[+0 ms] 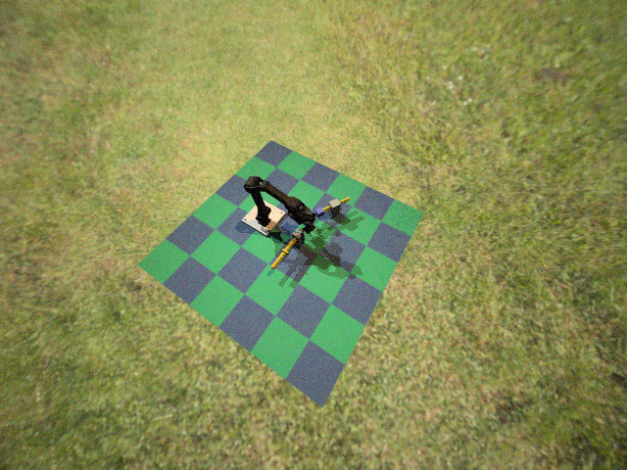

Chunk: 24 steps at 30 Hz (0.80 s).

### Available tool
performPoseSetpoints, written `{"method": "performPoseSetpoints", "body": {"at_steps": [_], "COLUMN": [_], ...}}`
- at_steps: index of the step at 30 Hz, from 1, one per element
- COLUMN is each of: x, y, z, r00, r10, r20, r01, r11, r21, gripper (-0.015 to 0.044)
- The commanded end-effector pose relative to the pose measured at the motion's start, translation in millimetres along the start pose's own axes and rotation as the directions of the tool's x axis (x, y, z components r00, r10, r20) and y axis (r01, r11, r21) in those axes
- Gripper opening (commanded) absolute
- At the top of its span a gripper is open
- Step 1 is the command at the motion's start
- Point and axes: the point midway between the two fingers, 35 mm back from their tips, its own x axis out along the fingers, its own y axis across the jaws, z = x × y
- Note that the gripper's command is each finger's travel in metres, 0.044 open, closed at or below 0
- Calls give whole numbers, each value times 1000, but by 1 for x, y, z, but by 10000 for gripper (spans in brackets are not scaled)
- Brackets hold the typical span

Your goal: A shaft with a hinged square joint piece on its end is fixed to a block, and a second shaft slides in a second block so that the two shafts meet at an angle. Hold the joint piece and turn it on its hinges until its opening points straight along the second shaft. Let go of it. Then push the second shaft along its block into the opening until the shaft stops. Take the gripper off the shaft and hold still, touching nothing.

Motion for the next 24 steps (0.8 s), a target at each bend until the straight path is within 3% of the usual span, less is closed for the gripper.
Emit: {"method": "performPoseSetpoints", "body": {"at_steps": [1, 14, 24], "x": [9, 21, 30], "y": [1, 1, 1], "z": [-2, 44, 47], "r00": [1000, 1000, 1000], "r10": [3, 3, 3], "r20": [3, 7, 8], "r01": [-3, -3, -3], "r11": [1000, 1000, 1000], "r21": [-4, -4, -4], "gripper": [440, 440, 440]}}
